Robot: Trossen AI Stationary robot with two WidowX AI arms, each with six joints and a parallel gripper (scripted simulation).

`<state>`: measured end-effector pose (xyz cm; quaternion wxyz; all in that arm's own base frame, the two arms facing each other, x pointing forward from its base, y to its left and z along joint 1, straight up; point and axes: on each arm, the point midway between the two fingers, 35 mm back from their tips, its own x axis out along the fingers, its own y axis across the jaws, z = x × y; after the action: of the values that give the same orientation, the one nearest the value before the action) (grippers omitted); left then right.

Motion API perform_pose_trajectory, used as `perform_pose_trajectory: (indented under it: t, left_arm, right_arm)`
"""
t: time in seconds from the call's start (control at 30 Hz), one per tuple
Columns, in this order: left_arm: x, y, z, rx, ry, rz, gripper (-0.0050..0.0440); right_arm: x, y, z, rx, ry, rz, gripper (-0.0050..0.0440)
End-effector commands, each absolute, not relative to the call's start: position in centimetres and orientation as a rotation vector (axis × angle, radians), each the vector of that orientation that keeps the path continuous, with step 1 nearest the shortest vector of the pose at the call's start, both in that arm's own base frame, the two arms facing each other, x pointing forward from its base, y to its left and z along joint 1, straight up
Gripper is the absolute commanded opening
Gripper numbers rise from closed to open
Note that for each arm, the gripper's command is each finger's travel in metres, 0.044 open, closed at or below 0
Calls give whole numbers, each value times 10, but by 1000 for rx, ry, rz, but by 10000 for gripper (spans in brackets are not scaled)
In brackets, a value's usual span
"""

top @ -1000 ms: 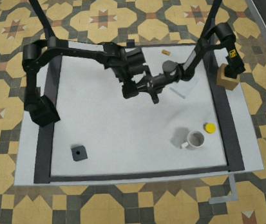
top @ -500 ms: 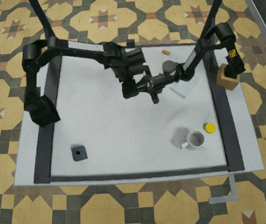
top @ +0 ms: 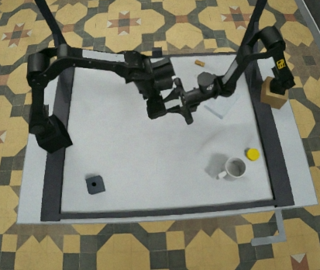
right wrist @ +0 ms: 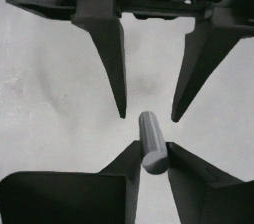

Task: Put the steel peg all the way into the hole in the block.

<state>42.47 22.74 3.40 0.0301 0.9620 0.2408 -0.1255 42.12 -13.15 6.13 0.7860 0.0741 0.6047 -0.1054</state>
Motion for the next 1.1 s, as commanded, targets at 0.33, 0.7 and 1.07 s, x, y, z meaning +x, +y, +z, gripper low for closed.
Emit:
perform_pose_trajectory:
  t: [0.33, 0.7, 1.07]
  left_arm:
    - [382, 205, 63, 3022, 736, -365, 200]
    - [360, 194, 92, 3437, 623, -598, 200]
    - [340, 185, 149, 3920, 528, -745, 200]
  right_arm:
    - [425, -132, 72, 154, 1274, -231, -50]
    - [384, -147, 73, 153, 1270, -229, -50]
    - [278, -189, 68, 148, 1277, -233, -50]
